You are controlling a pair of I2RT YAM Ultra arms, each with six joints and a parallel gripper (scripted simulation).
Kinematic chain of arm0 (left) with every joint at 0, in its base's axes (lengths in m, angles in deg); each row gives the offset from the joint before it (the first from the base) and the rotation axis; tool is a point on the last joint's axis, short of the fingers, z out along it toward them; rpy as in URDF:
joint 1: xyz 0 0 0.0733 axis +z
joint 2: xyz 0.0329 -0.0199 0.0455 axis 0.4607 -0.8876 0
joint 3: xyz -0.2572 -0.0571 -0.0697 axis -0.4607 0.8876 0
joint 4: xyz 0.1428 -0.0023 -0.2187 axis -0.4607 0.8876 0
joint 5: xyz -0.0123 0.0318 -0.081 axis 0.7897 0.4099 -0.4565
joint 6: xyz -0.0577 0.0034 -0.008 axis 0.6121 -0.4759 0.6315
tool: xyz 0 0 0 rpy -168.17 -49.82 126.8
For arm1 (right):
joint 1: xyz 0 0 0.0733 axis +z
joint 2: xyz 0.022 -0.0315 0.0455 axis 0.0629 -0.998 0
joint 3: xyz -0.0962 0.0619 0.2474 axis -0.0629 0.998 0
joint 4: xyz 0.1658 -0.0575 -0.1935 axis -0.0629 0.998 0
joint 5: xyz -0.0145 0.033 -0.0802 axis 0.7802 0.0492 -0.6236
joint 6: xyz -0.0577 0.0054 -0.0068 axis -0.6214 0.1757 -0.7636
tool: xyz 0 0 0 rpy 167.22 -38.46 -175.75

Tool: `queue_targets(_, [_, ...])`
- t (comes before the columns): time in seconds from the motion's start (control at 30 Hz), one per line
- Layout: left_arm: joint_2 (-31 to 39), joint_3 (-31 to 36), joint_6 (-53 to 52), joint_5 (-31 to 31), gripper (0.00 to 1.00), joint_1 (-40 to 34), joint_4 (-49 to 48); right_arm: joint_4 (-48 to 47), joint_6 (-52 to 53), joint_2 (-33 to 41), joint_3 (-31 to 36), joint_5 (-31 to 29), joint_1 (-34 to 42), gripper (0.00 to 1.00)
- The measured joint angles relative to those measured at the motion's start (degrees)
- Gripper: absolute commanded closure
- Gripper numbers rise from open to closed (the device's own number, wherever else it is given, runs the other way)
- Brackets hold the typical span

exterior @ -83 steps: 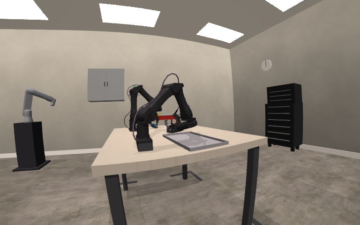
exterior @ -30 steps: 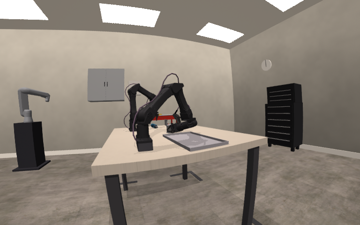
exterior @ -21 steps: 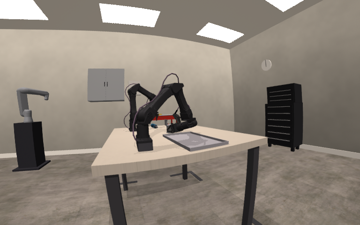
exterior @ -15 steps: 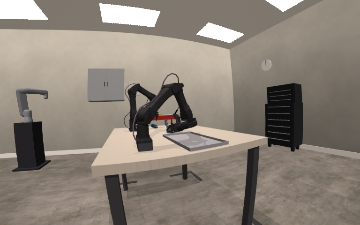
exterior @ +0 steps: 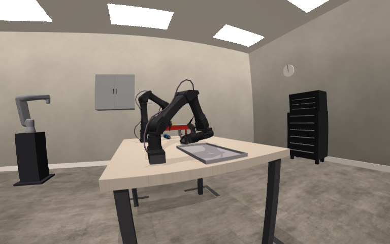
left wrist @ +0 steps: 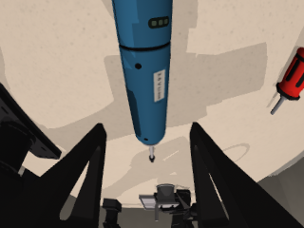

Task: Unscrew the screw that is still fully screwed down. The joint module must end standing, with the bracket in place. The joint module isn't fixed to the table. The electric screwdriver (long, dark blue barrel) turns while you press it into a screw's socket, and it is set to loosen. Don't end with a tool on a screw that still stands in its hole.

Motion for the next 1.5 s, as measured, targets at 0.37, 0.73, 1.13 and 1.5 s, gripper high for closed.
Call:
queue_targets(0.37, [0.0,0.0,0.0,0.0,0.35,0.0,0.0,0.0,0.0,0.0,0.0,0.0,0.0,0.14])
queue_targets(0.73, [0.0,0.0,0.0,0.0,0.35,0.0,0.0,0.0,0.0,0.0,0.0,0.0,0.0,0.14])
queue_targets(1.13, [0.0,0.0,0.0,0.0,0.35,0.0,0.0,0.72,-0.68,0.0,0.0,0.0,-0.15,0.14])
queue_targets(1.5, [0.0,0.0,0.0,0.0,0.35,0.0,0.0,7.8,-6.38,-0.42,-2.64,0.02,-2.73,0.14])
